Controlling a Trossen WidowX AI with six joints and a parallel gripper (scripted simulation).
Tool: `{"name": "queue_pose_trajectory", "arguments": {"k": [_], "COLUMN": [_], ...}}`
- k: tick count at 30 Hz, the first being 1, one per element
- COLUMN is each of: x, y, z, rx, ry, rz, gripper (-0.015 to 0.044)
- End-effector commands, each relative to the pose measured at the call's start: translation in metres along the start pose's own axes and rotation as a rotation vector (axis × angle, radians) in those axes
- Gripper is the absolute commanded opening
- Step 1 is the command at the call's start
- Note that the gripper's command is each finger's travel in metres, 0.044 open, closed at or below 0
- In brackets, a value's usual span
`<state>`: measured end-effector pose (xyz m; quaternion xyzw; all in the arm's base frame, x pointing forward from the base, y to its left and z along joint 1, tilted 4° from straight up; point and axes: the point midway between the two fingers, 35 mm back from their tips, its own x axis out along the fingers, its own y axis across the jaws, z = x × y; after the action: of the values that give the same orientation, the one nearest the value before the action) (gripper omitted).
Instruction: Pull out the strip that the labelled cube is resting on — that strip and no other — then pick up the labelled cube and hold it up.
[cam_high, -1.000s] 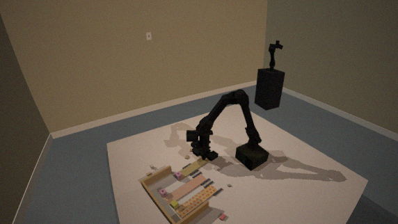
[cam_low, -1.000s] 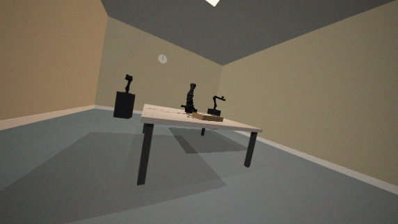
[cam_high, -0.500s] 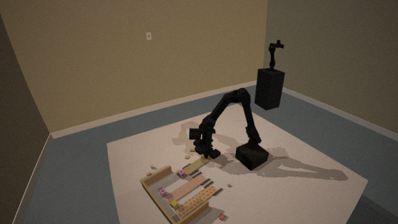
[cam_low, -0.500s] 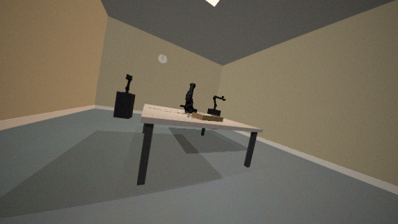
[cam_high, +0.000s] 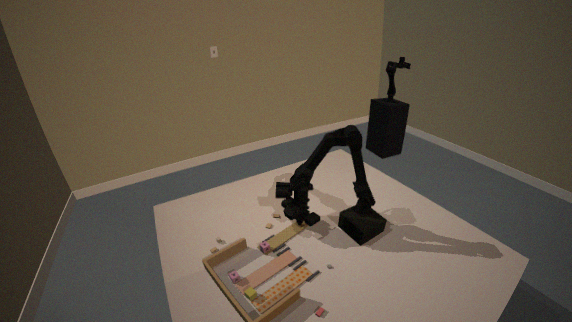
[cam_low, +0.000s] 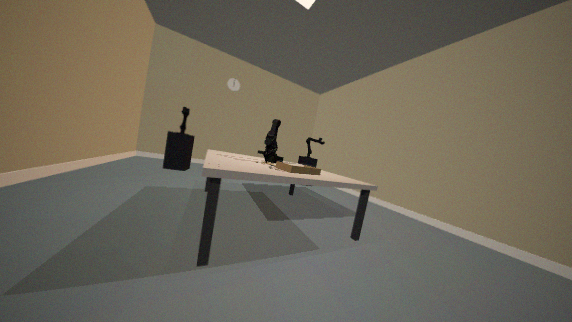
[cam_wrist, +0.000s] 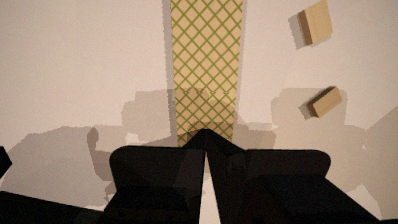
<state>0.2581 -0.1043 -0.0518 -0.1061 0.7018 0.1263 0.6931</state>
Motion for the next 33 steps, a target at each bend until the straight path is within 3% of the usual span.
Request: {"name": "queue_pose_trajectory", "arguments": {"k": [1, 4, 9, 13, 29, 33], "x": [0.005, 0.005, -0.040, -0.042, -0.042, -0.043], "y": [0.005, 0.005, -0.001, -0.001, 0.006, 0.007], "z": [-0.009, -0.009, 0.001, 0.001, 0.063, 0.076], "rx": [-0.003, -0.003, -0.003, -0.003, 0.064, 0.064], "ry": [0.024, 0.024, 0.022, 0.023, 0.018, 0.017], "rz": [0.011, 0.011, 0.010, 0.011, 0.011, 0.011], "gripper": [0.0000, 0.0000, 0.0000, 0.0000, 0.0420, 0.0440]}}
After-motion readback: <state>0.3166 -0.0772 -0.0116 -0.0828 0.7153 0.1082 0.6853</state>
